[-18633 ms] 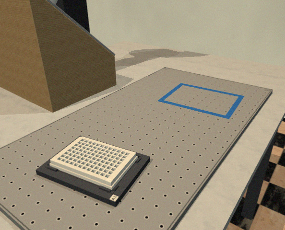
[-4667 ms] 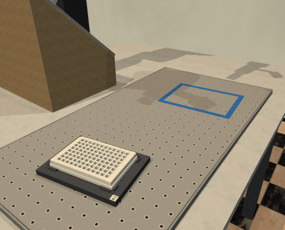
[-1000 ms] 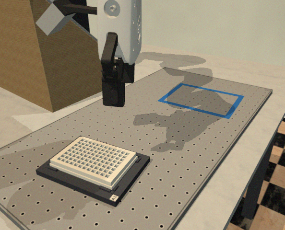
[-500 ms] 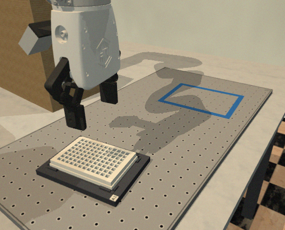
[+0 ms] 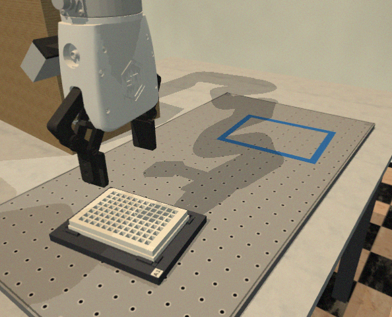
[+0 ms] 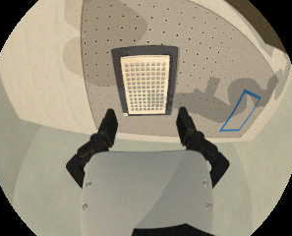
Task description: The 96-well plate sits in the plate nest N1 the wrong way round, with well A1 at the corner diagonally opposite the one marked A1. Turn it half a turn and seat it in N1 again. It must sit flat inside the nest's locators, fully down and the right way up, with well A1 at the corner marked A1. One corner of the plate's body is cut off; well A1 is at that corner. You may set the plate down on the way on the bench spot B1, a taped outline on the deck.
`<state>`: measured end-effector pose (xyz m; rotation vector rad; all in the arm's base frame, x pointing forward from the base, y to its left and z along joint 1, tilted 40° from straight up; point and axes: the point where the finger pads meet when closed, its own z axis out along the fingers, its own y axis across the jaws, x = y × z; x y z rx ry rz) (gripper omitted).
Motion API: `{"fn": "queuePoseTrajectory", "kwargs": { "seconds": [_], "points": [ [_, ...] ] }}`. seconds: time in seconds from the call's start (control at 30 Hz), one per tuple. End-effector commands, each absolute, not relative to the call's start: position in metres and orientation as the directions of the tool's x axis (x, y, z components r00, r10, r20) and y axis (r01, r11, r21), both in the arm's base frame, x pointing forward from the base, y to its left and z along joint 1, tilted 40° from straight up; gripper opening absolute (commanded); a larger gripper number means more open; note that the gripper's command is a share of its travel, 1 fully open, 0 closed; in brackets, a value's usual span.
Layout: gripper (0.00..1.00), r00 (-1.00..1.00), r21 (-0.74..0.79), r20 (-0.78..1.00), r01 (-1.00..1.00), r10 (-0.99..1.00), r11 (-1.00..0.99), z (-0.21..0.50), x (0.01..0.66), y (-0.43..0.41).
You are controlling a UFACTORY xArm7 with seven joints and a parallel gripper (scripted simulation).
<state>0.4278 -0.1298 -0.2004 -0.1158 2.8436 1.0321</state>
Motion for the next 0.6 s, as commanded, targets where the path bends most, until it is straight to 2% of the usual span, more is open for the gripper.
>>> {"fn": "queuePoseTrajectory", "kwargs": {
  "seconds": [0.0,0.57],
  "points": [
    [1.0,-0.99,0.631,-0.135,-0.11,-0.03,0.768,-0.201,0.429,-0.131],
    [1.0,-0.99,0.631,-0.135,-0.11,-0.03,0.768,-0.22,0.431,-0.115]
  ]
}}
